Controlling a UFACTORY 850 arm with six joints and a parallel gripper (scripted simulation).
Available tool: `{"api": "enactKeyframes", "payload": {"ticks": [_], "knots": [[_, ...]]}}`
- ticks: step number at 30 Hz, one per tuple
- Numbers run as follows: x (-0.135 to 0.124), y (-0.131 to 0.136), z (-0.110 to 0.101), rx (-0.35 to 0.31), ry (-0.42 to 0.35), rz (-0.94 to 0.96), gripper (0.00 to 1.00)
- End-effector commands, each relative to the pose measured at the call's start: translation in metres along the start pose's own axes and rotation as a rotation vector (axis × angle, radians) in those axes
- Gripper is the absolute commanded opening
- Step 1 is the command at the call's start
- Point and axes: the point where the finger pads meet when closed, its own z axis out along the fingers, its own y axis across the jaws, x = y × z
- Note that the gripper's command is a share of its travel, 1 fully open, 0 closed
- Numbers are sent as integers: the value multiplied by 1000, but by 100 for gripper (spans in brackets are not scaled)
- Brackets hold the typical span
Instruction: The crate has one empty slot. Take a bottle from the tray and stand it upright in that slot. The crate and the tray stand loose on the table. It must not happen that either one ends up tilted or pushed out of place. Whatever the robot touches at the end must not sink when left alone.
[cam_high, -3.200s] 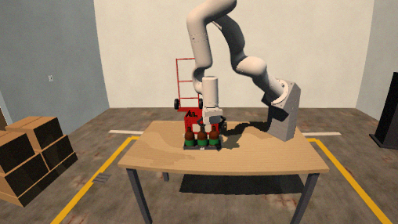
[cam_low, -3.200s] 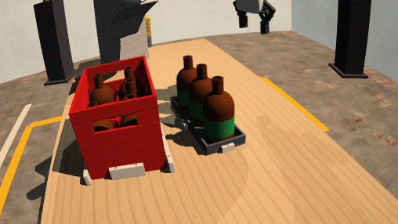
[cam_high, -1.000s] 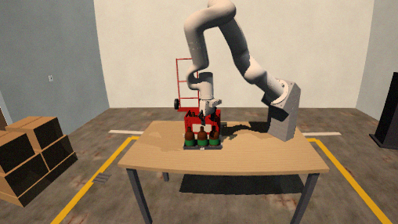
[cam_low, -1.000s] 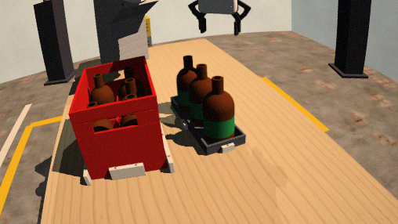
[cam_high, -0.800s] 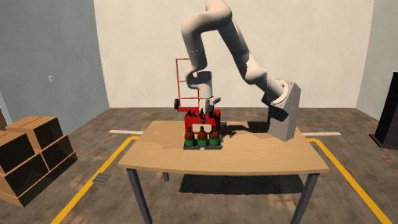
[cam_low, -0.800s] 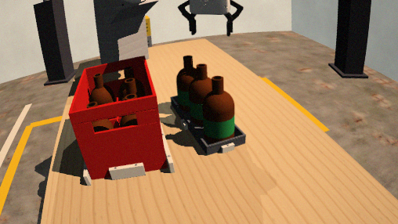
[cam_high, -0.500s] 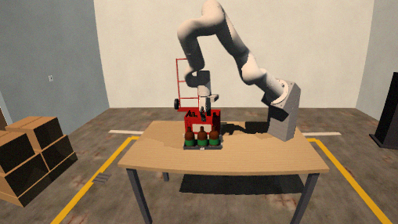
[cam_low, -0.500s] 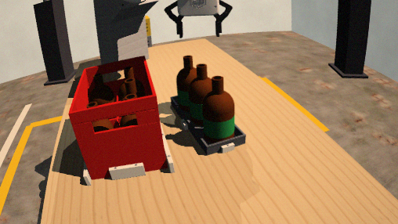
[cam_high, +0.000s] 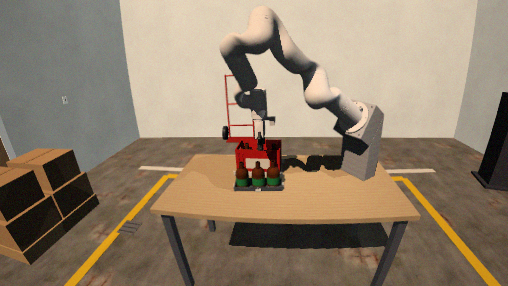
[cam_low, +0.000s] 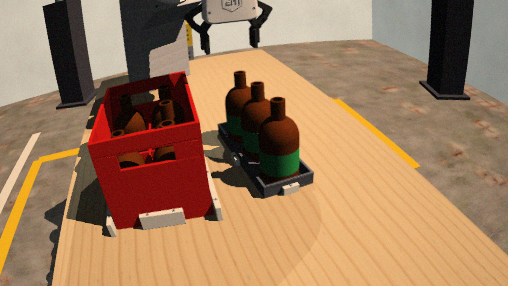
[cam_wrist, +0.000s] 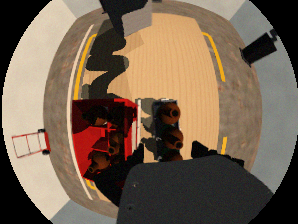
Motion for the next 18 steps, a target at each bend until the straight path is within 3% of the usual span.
{"api": "enactKeyframes", "payload": {"ticks": [1,18], "knots": [[-7,-22,0,-11,-15,-126,100],[-22,-80,-1,-7,-22,-446,100]]}}
